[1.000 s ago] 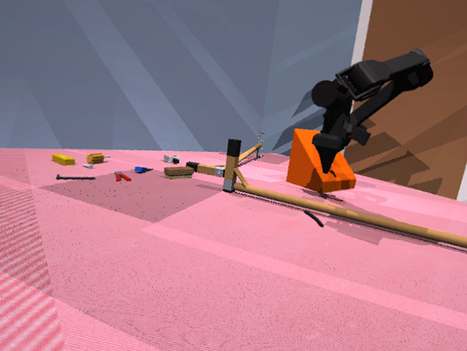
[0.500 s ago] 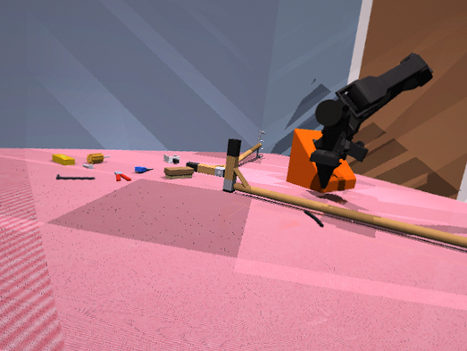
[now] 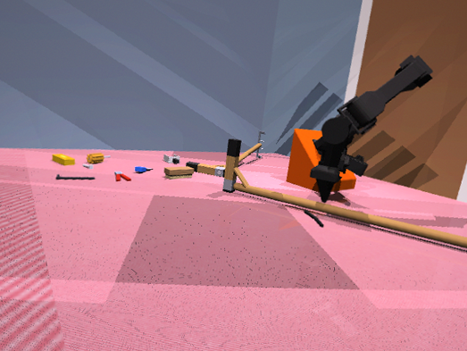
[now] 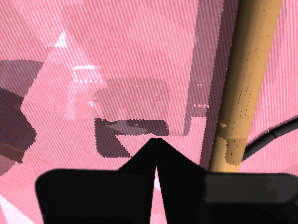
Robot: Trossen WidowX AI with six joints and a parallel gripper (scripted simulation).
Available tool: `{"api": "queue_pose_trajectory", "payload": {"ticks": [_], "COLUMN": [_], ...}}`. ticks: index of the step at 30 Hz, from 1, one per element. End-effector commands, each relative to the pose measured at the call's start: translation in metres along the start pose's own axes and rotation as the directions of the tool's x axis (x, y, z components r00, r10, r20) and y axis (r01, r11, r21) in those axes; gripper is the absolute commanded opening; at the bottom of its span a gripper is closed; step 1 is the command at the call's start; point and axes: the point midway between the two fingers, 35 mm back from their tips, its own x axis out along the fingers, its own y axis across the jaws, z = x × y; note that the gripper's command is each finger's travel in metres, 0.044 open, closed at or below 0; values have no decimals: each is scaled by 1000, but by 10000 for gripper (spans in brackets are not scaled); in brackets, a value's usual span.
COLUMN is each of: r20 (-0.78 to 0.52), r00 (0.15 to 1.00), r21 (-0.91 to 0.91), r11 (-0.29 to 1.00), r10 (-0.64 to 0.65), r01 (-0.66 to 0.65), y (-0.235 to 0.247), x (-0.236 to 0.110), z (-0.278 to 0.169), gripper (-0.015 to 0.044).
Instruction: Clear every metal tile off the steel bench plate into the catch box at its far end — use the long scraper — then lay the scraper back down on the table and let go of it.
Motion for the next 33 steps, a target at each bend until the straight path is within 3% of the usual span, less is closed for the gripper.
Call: {"api": "queue_pose_trajectory", "payload": {"ticks": [1, 33], "r20": [0, -1], "r00": [1000, 1000], "r21": [10, 9], "r11": [1000, 1000], "r10": [6, 4], "r01": [-6, -4], "y": [5, -25], "x": [9, 8], "z": [0, 2], "gripper": [0, 0]}}
